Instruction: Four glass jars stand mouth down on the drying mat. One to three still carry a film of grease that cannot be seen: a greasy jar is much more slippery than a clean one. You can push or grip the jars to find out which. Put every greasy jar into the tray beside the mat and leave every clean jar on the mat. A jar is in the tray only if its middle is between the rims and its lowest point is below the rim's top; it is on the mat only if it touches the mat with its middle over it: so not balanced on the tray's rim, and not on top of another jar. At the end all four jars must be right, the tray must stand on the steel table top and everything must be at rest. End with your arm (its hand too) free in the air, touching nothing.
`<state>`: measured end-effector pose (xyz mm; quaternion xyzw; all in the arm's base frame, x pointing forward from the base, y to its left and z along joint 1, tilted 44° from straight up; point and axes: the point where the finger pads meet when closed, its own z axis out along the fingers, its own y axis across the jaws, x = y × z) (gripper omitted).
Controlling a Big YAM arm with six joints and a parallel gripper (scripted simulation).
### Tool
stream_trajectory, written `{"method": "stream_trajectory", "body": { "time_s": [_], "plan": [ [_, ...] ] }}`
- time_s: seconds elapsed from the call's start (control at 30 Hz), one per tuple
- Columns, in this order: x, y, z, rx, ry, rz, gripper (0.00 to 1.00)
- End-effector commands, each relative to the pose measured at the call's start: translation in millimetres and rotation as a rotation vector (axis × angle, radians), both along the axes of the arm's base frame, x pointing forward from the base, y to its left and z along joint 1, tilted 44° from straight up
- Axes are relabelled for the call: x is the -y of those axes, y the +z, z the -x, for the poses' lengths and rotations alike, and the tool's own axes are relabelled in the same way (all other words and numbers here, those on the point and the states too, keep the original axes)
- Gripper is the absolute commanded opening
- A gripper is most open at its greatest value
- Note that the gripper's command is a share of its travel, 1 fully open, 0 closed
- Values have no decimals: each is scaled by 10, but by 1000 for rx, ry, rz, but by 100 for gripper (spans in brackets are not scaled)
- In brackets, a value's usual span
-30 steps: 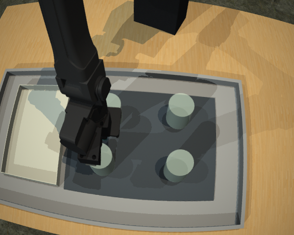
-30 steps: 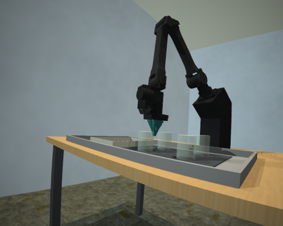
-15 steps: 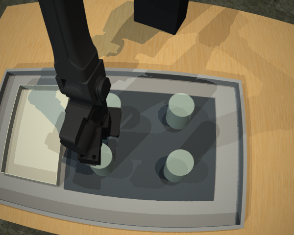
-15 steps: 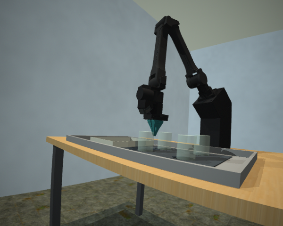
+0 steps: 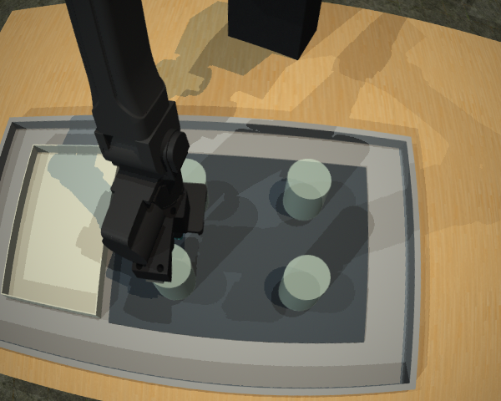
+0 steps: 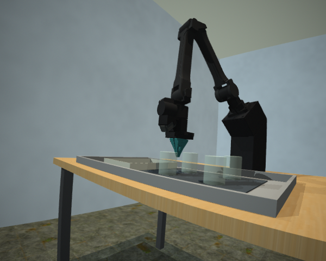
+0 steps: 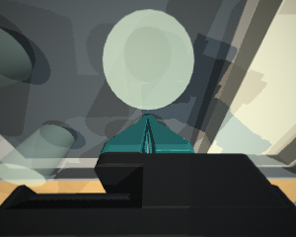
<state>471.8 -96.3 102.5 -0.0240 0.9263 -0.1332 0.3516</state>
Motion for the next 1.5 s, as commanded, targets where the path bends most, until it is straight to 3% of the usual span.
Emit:
{"method": "stream_trajectory", "body": {
  "time_s": [0.0, 0.63, 1.03, 1.47],
  "plan": [
    [-22, -31, -26, -11, 1, -4, 0],
    [-22, -31, -26, -11, 1, -4, 0],
    [-195, 524, 471, -11, 1, -4, 0],
    [-271, 496, 475, -11, 1, -4, 0]
  ]
}}
